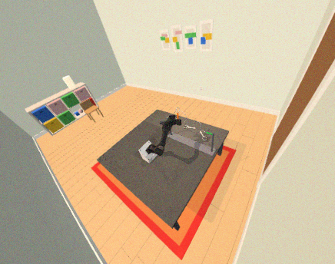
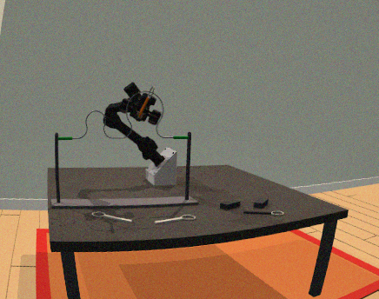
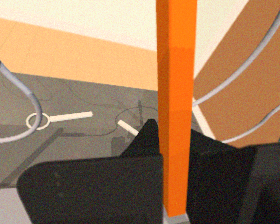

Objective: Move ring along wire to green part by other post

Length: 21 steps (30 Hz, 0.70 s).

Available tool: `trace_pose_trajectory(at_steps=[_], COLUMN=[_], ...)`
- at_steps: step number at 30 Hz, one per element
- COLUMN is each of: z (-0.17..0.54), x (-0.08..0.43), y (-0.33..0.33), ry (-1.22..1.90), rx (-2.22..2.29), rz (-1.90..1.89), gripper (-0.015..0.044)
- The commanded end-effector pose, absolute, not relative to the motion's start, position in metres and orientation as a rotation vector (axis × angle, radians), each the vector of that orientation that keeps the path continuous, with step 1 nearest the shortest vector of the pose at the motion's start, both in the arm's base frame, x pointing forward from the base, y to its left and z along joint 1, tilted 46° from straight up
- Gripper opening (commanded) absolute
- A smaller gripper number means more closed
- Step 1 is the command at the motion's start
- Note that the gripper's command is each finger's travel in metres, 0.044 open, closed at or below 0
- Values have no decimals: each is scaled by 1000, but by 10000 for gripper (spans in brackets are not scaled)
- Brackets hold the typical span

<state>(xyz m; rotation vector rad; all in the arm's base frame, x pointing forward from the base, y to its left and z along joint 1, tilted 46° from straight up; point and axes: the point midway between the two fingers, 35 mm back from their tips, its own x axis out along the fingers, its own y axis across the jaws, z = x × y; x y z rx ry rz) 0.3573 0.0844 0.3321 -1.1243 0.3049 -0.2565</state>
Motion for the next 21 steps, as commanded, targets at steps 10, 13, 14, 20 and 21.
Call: trace_pose_trajectory(at_steps=[10, 13, 14, 20, 21], z=[336, 338, 338, 340, 341], x=[357, 357, 357, 357, 357], y=[82, 81, 81, 81, 81], ry=[269, 260, 257, 238, 235], rx=[-1281, -1317, -1329, -1400, -1412], rz=[-300, -309, -312, -331, -334], gripper=[-150, -150, -150, -150, -150])
